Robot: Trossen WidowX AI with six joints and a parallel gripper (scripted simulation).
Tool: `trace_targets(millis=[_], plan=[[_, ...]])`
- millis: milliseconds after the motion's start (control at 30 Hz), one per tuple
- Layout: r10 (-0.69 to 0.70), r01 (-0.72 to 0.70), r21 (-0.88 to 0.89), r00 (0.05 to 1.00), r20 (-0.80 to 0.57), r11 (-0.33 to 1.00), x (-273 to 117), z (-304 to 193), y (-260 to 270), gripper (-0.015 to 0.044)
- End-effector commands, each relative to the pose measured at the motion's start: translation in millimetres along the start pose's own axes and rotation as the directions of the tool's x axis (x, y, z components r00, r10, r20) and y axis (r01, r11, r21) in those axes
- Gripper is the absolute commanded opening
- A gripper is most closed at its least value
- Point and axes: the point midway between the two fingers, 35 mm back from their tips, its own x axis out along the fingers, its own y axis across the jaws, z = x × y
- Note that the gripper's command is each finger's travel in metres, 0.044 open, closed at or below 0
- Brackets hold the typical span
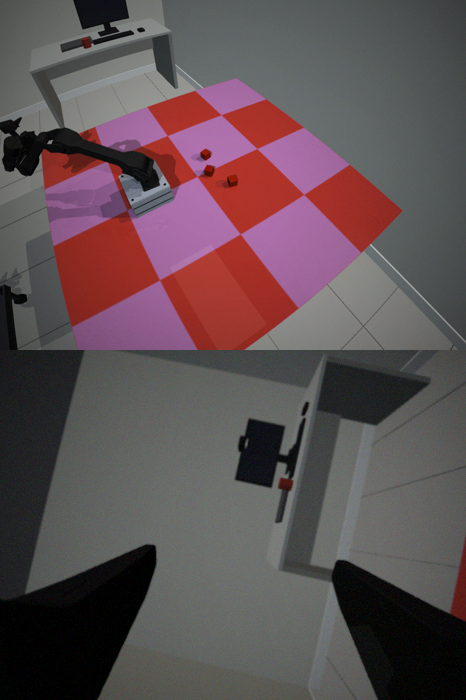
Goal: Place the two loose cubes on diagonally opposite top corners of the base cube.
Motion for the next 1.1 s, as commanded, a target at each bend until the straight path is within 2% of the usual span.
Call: trace_targets(millis=[0, 67, 133, 167, 400, 633, 833, 1067], plan=[[0.002, -0.002, -0.004, 1.0, -0.001, 1.0, 0.8, 0.4, 1.3, 0.0374], [0.022, -0.022, -0.04, 1.0, -0.012, 0.999, 7.0, 3.4, 11.8, 0.0321], [0.038, -0.037, -0.124, 0.999, 0.002, 0.992, 29.7, 11.1, 17.1, 0.0269], [0.041, -0.038, -0.17, 0.999, 0.017, 0.985, 43.7, 15.9, 16.7, 0.0265], [0.051, 0.008, -0.48, 0.993, 0.11, 0.877, 138.0, 60.2, 10.9, 0.0265], [0.035, 0.12, -0.724, 0.98, 0.195, 0.679, 222.5, 122.4, -0.1, 0.0265], [0.0, 0.237, -0.857, 0.964, 0.267, 0.458, 283.8, 189.0, -13.2, 0.0265], [-0.064, 0.359, -0.918, 0.933, 0.353, 0.167, 338.8, 279.6, -31.8, 0.0265]])
